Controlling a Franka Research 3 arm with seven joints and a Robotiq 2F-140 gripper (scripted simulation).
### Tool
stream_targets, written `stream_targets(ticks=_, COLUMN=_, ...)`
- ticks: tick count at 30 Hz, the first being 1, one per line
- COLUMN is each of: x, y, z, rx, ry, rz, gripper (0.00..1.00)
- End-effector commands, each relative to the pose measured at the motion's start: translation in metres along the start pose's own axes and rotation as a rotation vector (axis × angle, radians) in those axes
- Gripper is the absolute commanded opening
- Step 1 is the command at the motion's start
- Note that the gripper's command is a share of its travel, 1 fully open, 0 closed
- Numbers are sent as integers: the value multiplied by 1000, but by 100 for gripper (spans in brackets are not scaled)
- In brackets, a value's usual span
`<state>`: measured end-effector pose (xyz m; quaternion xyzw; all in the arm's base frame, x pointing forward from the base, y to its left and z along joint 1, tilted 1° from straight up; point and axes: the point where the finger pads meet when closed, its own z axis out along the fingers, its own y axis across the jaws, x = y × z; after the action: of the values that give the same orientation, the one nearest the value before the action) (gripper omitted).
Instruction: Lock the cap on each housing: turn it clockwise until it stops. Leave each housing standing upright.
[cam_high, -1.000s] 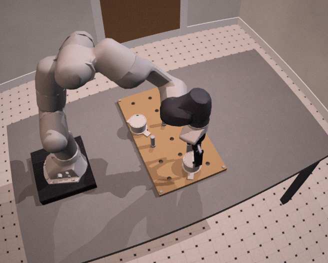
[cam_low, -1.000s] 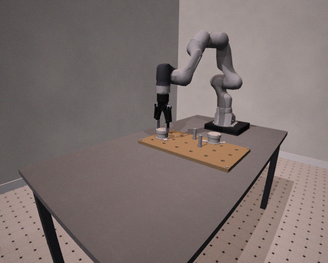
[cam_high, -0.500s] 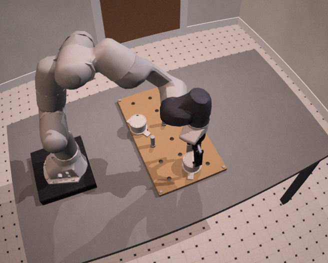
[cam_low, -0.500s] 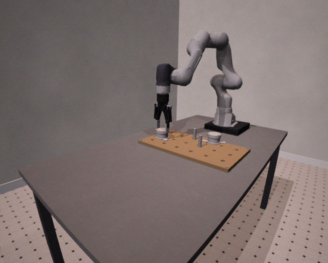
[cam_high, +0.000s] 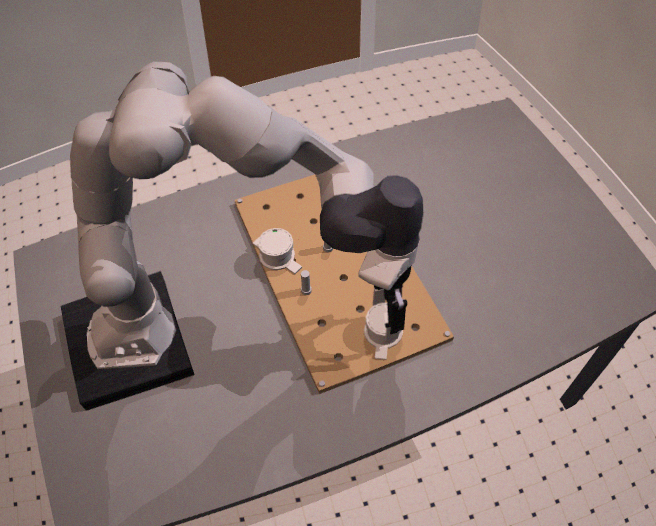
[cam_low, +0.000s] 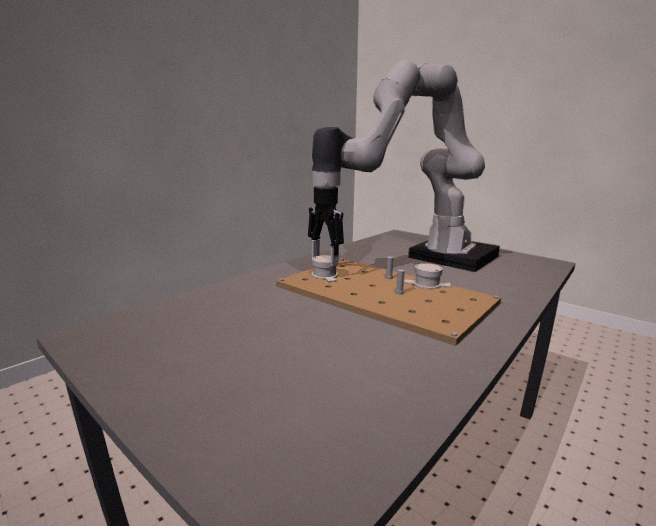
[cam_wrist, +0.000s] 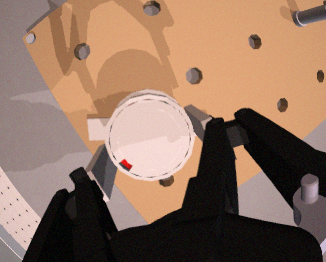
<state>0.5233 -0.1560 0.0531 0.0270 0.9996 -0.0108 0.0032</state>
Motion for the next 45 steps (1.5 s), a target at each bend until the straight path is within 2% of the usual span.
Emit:
stream_targets(ticks=1, x=0, y=0, z=1, rx=-2, ry=0, rz=-4, gripper=10)
stream_targets(ticks=32, x=0, y=0, z=1, rx=-2, ry=0, rz=-11, gripper=10)
stream_targets(ticks=45, x=1, y=0, z=1, rx=-2, ry=0, rz=-205, gripper=10)
